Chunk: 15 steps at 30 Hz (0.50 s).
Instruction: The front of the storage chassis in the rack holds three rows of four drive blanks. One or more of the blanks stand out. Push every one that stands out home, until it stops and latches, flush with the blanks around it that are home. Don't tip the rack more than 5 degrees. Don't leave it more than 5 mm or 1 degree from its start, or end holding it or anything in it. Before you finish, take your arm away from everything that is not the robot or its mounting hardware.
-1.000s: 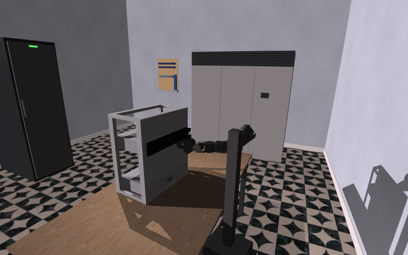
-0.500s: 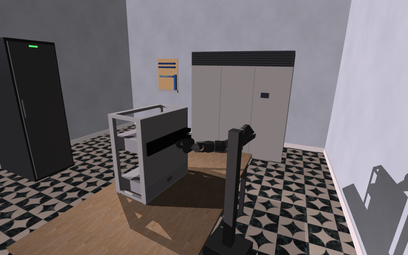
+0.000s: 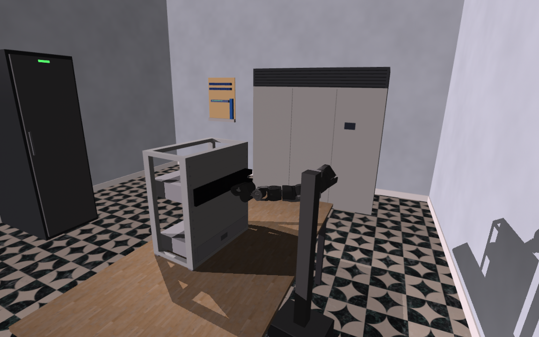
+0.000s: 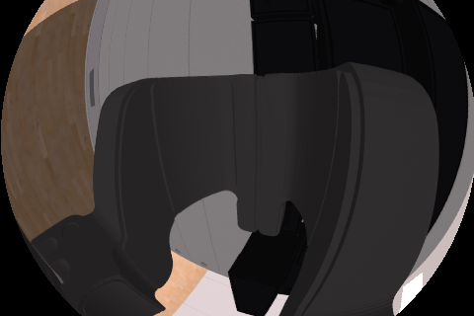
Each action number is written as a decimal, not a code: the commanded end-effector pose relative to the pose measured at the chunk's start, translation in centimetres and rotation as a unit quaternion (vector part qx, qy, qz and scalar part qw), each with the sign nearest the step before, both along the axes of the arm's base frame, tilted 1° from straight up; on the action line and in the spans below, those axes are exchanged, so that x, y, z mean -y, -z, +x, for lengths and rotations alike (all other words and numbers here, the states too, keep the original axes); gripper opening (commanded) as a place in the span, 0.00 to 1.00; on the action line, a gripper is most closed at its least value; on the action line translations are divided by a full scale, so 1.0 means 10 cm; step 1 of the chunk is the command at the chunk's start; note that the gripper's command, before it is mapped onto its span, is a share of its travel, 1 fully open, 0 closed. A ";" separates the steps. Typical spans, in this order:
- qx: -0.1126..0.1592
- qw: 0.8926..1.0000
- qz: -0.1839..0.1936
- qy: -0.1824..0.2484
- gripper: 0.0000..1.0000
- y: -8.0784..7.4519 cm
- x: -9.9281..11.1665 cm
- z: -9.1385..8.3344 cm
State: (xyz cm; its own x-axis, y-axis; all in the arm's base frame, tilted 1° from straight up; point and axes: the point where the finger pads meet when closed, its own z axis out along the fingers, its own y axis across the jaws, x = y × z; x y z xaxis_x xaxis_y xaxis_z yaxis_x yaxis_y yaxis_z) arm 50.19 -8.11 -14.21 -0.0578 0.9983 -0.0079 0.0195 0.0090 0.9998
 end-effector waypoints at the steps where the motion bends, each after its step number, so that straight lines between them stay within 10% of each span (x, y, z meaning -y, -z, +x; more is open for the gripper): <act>1: 0.011 1.000 0.002 -0.004 0.00 -0.09 -0.01 0.03; 15: 0.013 1.000 0.003 -0.005 0.00 -0.10 -0.02 0.02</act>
